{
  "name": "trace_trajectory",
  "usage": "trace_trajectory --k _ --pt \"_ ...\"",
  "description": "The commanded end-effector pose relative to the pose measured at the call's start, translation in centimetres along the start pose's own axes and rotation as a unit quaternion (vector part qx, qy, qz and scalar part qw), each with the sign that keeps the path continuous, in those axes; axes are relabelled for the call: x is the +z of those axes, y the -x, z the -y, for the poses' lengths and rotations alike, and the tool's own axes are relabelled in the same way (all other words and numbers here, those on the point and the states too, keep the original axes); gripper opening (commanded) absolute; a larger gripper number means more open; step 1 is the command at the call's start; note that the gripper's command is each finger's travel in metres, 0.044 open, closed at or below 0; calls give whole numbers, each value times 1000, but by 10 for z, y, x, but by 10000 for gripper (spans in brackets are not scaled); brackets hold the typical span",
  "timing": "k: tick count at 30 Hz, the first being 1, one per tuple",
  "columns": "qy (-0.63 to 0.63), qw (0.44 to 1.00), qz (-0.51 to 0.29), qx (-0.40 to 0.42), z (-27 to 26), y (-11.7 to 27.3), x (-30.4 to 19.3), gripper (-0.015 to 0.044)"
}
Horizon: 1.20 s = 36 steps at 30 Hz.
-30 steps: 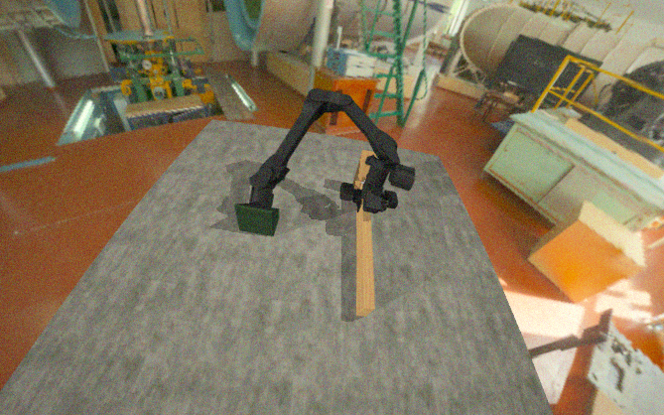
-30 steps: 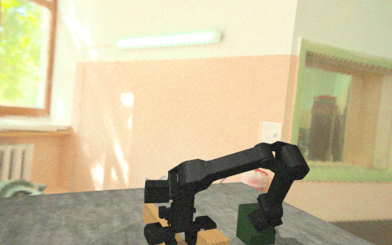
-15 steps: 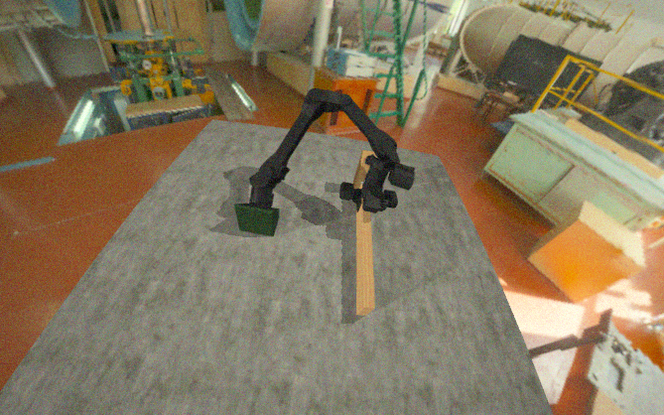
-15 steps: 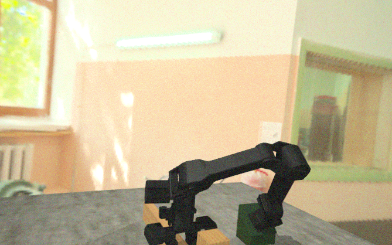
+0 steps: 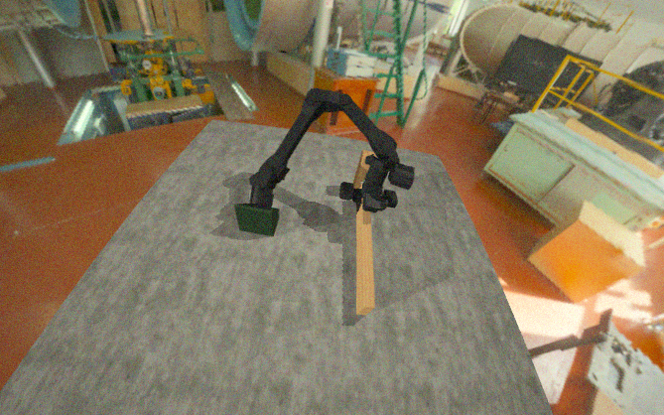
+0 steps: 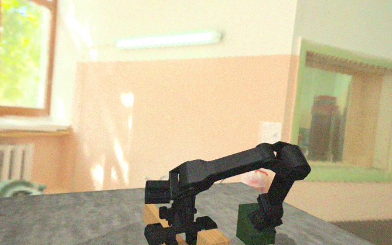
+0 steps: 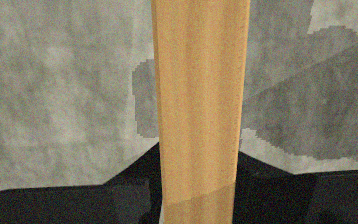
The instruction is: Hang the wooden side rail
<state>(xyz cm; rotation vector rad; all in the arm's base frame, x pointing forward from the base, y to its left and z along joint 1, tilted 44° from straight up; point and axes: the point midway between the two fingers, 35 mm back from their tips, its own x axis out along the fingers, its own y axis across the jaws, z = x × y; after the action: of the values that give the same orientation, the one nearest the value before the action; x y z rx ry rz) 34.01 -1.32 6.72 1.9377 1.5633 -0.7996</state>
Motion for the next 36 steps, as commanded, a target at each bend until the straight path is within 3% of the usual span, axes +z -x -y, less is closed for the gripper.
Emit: trace_trajectory --k 1,36 --pt "-1 1000 0 7 -3 5 -2 0" --pt "-1 1000 0 7 -1 4 -6 0"
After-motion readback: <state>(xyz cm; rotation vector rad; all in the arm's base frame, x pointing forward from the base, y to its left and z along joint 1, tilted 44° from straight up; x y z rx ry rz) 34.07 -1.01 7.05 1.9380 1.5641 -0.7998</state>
